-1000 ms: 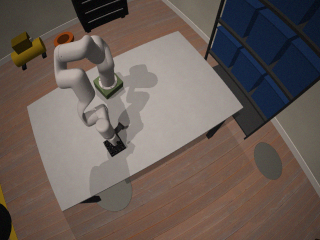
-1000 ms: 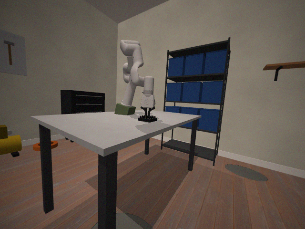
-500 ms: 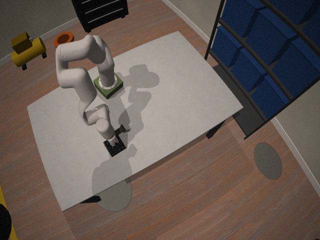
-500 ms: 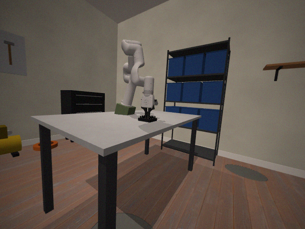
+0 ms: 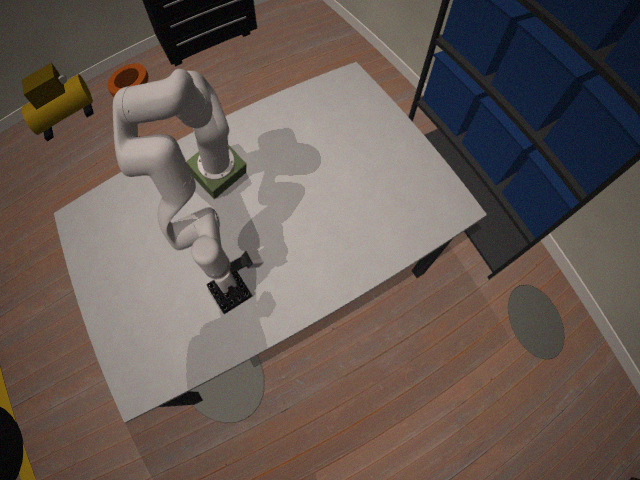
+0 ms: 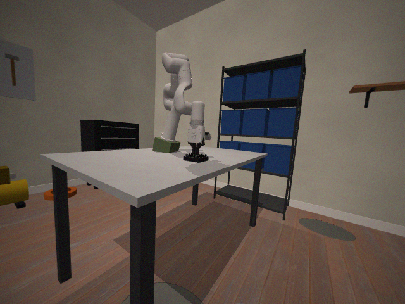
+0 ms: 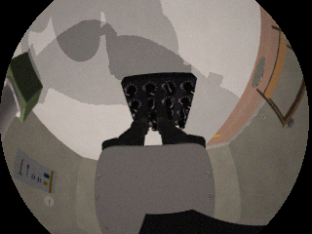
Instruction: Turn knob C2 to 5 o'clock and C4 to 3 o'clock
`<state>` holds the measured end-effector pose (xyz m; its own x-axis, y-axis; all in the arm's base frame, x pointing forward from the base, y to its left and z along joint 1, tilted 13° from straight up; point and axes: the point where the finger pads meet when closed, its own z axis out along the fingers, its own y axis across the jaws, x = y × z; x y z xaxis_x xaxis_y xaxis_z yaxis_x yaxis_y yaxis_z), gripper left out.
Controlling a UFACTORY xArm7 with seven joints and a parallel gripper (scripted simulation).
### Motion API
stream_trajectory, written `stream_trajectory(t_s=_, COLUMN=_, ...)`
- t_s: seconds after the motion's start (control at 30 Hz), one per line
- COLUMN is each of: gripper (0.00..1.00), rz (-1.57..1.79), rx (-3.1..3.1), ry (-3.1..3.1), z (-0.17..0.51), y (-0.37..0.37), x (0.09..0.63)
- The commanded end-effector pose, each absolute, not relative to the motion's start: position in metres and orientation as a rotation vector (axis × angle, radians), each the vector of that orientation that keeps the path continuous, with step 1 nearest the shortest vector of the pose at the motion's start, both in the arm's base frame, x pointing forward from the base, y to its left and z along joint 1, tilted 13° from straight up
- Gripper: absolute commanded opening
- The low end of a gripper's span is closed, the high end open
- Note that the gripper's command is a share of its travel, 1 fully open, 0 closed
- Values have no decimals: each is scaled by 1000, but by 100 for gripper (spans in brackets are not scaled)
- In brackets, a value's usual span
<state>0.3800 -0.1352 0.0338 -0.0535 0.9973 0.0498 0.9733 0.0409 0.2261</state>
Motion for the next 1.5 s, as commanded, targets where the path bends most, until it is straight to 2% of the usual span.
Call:
stream_trajectory(t_s=0.0, gripper=8, rz=303, rx=2085, ry=2163, z=34, y=-136, x=381)
stream_trajectory(t_s=0.7, gripper=8, rz=303, rx=2091, ry=2158, z=34, y=-136, x=381)
stream_trajectory(t_s=0.73, gripper=19, rz=303, rx=2091, ry=2158, z=34, y=-136, x=381)
stream_trajectory(t_s=1.47, gripper=19, rz=303, rx=2091, ry=2158, z=35, y=-136, x=381)
